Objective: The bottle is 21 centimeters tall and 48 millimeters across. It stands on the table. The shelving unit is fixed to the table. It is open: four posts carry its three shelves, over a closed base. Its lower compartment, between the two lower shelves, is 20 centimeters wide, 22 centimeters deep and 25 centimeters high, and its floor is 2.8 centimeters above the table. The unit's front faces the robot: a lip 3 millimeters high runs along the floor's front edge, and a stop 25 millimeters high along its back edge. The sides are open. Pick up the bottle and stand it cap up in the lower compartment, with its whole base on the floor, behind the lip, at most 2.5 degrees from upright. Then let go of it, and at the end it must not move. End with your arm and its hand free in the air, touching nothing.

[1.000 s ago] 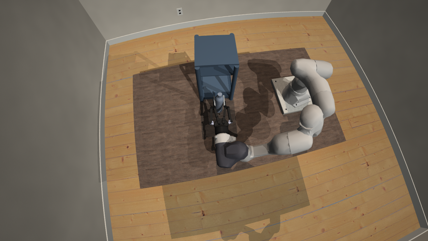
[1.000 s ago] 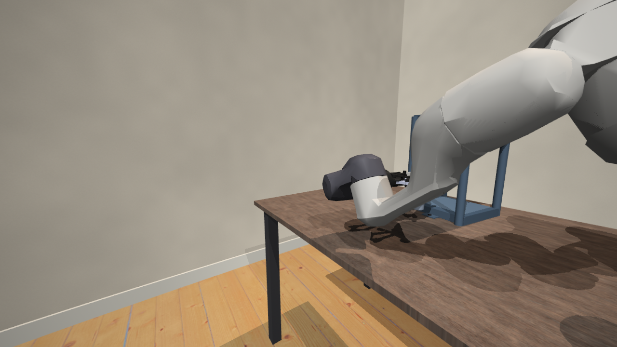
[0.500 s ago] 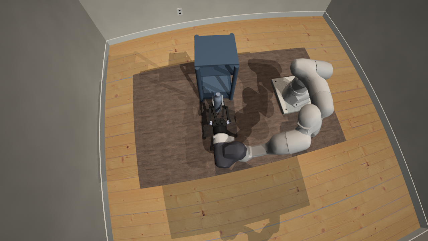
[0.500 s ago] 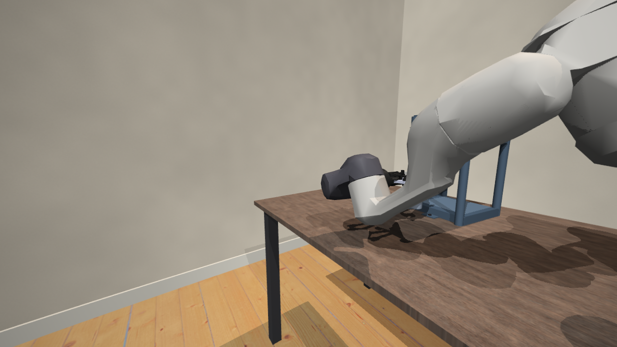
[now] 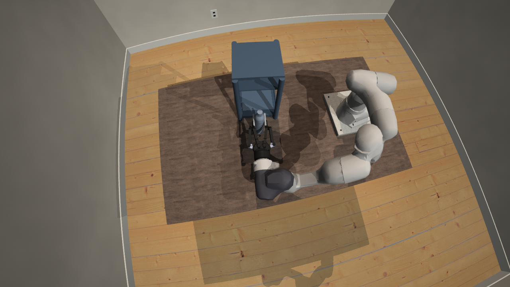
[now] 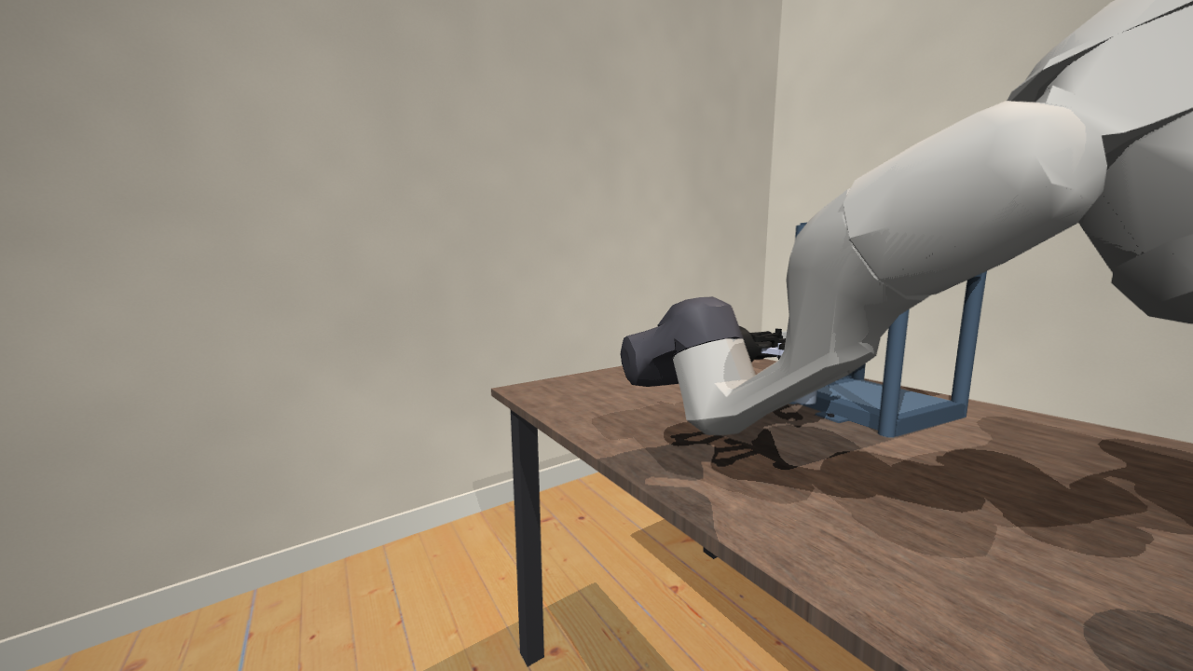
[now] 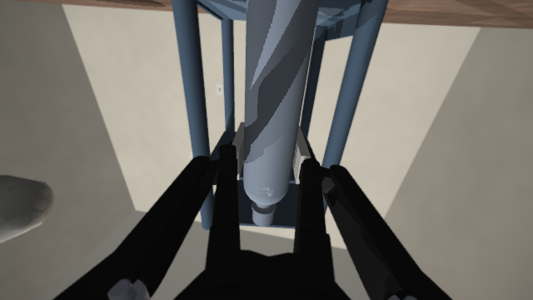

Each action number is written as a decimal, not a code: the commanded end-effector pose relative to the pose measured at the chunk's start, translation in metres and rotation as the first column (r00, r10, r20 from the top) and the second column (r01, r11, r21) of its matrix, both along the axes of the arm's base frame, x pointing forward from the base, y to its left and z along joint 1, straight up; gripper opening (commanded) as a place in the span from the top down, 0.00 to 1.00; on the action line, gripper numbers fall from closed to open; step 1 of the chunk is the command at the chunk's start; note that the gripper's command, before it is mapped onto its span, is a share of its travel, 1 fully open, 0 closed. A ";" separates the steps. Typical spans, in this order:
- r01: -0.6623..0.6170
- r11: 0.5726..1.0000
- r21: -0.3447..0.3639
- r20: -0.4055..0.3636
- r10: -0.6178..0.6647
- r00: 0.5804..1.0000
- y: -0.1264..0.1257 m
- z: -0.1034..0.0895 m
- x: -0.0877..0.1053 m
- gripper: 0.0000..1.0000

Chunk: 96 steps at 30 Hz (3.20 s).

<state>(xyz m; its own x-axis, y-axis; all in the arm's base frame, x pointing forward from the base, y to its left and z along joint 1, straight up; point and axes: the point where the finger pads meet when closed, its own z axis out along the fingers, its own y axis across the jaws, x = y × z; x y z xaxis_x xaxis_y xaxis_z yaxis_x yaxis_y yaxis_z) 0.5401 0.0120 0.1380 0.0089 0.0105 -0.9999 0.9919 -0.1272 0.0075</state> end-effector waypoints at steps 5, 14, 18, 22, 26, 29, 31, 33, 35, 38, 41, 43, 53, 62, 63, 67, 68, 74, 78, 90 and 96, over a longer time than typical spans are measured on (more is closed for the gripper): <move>0.003 1.000 -0.006 -0.004 -0.003 1.000 -0.006 0.003 -0.001 1.00; 0.003 1.000 -0.006 -0.004 -0.003 1.000 -0.014 0.003 -0.002 1.00; 0.003 1.000 -0.006 -0.004 -0.003 1.000 -0.021 0.003 -0.003 1.00; 0.003 1.000 -0.006 -0.004 -0.003 1.000 -0.029 0.003 -0.004 1.00; 0.003 1.000 -0.006 -0.004 -0.003 1.000 -0.036 0.003 -0.005 1.00; 0.003 1.000 -0.006 -0.004 -0.003 1.000 -0.041 0.003 -0.005 1.00; 0.003 1.000 -0.006 -0.004 -0.003 1.000 -0.047 0.003 -0.006 1.00; 0.003 1.000 -0.006 -0.004 -0.003 1.000 -0.052 0.003 -0.007 1.00; 0.003 1.000 -0.006 -0.004 -0.003 1.000 -0.058 0.002 -0.007 1.00; 0.003 1.000 -0.006 -0.004 -0.003 1.000 -0.067 0.002 -0.009 1.00; 0.003 1.000 -0.006 -0.004 -0.003 1.000 -0.077 0.002 -0.010 1.00; 0.003 1.000 -0.006 -0.004 -0.003 1.000 -0.080 0.002 -0.010 1.00; 0.003 1.000 -0.006 -0.004 -0.003 1.000 -0.107 0.002 -0.014 1.00; 0.003 1.000 -0.006 -0.004 -0.003 1.000 -0.124 0.002 -0.016 1.00; 0.003 1.000 -0.006 -0.004 -0.003 1.000 -0.126 0.002 -0.016 1.00; 0.003 1.000 -0.006 -0.004 -0.003 1.000 -0.133 0.002 -0.017 1.00; 0.003 1.000 -0.006 -0.004 -0.003 1.000 -0.135 0.002 -0.017 1.00; 0.003 1.000 -0.006 -0.004 -0.003 1.000 -0.140 0.002 -0.018 1.00; 0.003 1.000 -0.006 -0.004 -0.003 1.000 -0.141 0.002 -0.018 1.00; 0.003 1.000 -0.006 -0.004 -0.003 1.000 -0.142 0.002 -0.018 1.00; 0.003 1.000 -0.006 -0.004 -0.003 1.000 -0.142 0.002 -0.018 1.00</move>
<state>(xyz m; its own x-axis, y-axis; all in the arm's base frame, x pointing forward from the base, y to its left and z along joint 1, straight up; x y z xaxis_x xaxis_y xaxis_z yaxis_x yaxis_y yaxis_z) 0.5219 -0.1277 0.1371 -0.0006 0.0097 -1.0000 0.9919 -0.1270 -0.0018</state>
